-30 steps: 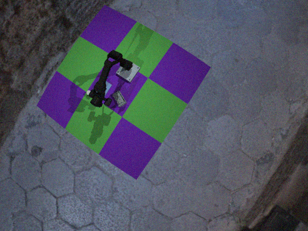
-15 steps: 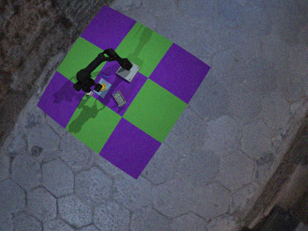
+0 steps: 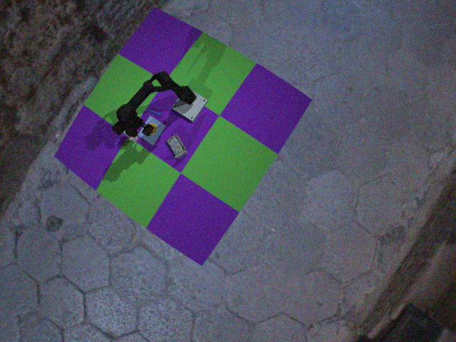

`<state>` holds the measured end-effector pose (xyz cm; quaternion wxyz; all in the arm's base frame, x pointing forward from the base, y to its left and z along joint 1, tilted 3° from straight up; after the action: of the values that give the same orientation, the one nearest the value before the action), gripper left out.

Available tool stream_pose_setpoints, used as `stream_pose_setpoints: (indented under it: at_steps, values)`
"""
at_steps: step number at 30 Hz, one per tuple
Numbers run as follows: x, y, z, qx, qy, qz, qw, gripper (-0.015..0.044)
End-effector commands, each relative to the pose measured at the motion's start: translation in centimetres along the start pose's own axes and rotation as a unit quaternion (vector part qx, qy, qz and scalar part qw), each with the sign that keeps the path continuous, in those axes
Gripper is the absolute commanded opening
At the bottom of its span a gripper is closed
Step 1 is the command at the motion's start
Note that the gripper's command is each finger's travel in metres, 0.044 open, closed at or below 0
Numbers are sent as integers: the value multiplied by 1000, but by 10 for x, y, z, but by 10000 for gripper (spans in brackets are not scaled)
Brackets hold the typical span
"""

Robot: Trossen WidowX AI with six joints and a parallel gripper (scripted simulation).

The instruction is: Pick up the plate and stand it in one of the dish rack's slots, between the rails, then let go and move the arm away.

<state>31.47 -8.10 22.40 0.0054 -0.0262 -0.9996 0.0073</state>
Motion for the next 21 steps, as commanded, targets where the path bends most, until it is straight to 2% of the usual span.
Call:
stream_pose_setpoints:
  at_steps: [1,21]
  values:
    - [8,3,46,-3,5,-3,1000,400]
    - [8,5,74,-3,5,-2,1000,400]
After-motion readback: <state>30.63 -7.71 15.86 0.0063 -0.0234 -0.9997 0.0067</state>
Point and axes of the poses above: the point midway between the two fingers, 35 mm back from their tips, its own z axis out along the fingers, its own y axis across the jaws, x = y × z, the point moved 10 cm from there along -z, back along the fingers, and after that the axes turned 6 degrees about z, right-handed, at the moved point
